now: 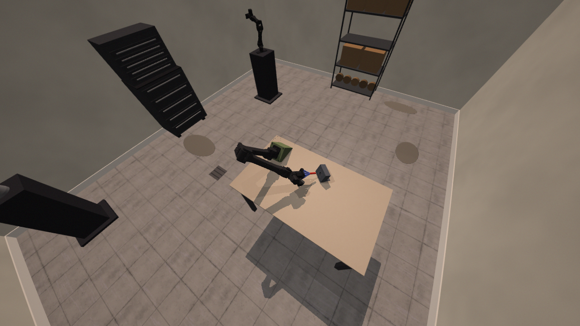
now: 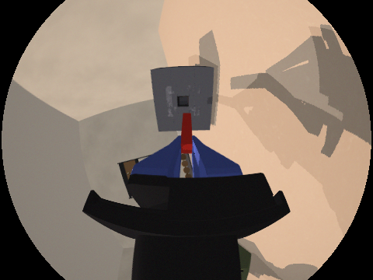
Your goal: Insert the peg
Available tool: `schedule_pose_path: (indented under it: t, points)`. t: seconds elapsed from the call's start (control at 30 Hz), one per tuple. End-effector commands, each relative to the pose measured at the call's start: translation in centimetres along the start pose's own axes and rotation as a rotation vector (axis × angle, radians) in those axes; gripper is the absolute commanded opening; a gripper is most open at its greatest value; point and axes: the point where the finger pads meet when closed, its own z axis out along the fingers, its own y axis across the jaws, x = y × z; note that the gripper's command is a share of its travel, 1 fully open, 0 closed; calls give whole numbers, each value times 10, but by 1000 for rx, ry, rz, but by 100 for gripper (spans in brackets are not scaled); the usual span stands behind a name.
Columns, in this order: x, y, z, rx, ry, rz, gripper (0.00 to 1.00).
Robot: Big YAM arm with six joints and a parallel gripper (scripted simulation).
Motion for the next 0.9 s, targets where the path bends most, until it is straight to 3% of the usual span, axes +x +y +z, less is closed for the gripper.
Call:
schedule_pose_path:
  t: [0.0,0.87]
  points:
    - [-27,19,6,-27,-40,-29,0]
    - [-34,25,17,-27,-40,-29,0]
